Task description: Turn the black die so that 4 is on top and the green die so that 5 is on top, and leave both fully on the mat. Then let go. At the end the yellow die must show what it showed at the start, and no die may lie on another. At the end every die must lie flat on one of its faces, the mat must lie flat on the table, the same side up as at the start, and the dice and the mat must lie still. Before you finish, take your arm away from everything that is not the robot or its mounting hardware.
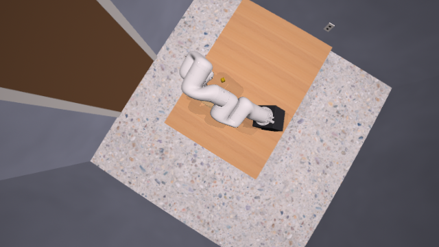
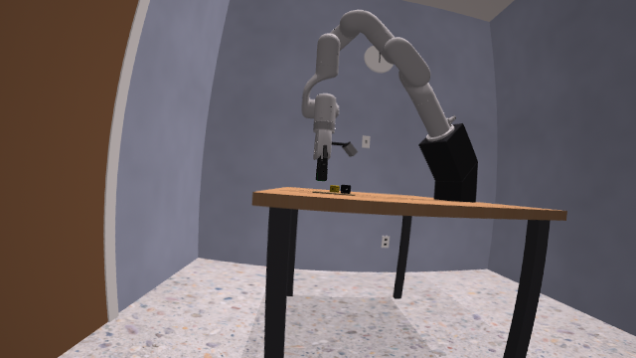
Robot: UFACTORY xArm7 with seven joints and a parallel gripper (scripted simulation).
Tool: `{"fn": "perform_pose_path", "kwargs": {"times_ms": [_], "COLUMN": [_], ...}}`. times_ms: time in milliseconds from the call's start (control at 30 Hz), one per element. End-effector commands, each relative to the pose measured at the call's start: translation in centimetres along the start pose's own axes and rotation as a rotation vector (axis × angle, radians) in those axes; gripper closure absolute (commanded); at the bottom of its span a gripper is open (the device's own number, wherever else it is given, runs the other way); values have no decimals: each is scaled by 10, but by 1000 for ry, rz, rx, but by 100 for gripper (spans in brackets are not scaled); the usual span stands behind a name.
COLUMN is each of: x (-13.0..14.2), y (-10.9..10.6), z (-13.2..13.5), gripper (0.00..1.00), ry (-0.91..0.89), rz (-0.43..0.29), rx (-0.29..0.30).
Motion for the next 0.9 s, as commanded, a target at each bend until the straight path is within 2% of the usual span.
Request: {"fn": "perform_pose_path", "kwargs": {"times_ms": [0,300,867], "x": [0,1,1], "y": [11,29,32], "z": [0,0,0], "gripper": [73,73,73], "ry": [-1,-1,-1], "rz": [-19,-19,-19], "rx": [2,2,2]}}
Point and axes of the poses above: the point where the finger pads meet when closed, its own y axis out along the fingers, its own z axis across the jaws, x = y × z, the point moved 7 cm from there along -y, back along the fingers, and after that the axes turned 2 degrees about -y, right-handed, at the moved point
